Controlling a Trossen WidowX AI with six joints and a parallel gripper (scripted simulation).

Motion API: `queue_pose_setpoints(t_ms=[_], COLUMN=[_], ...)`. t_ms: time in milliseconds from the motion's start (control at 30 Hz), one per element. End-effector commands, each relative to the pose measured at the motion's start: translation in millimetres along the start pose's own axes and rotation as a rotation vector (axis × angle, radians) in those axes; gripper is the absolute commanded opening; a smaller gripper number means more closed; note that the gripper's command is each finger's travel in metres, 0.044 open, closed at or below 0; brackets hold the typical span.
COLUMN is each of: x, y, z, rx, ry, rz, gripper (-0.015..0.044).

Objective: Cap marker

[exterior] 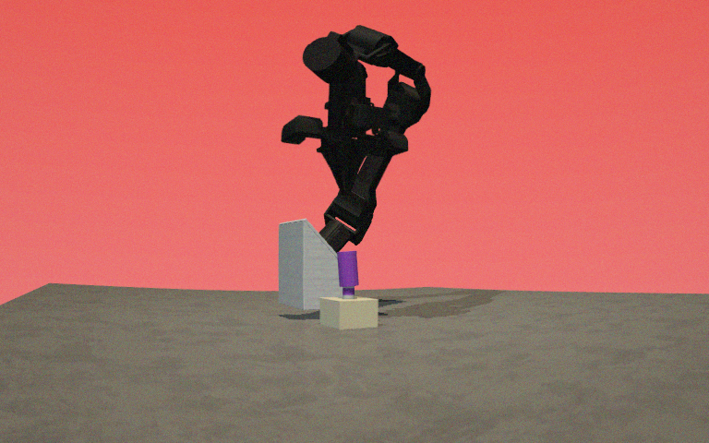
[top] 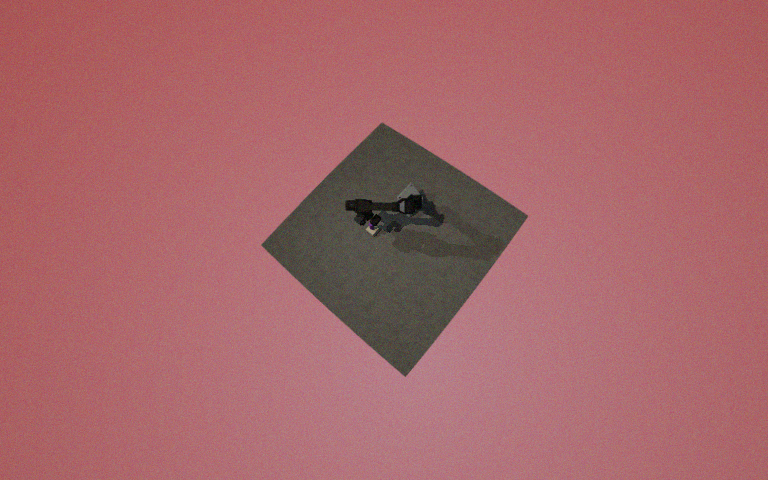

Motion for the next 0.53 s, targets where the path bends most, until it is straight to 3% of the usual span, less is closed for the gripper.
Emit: queue_pose_setpoints(t_ms=[0,33,500], x=[12.7,12.7,12.7], y=[-3.1,-3.1,-3.1], z=[1.7,1.7,1.7], rx=[0.004,0.004,0.004], ry=[0.002,0.002,0.002], rz=[0.018,0.018,0.018], gripper=[0.0000,0.0000,0.0368])
Point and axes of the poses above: the point midway between the two fingers, 35 mm back from their tips, its own x axis back along the fingers, its own z axis across the jaws, y = z × x, the point moved 1 cm from there along x, back along the fingers, and after that the axes turned 11 degrees about -x, right-handed, at the moved point
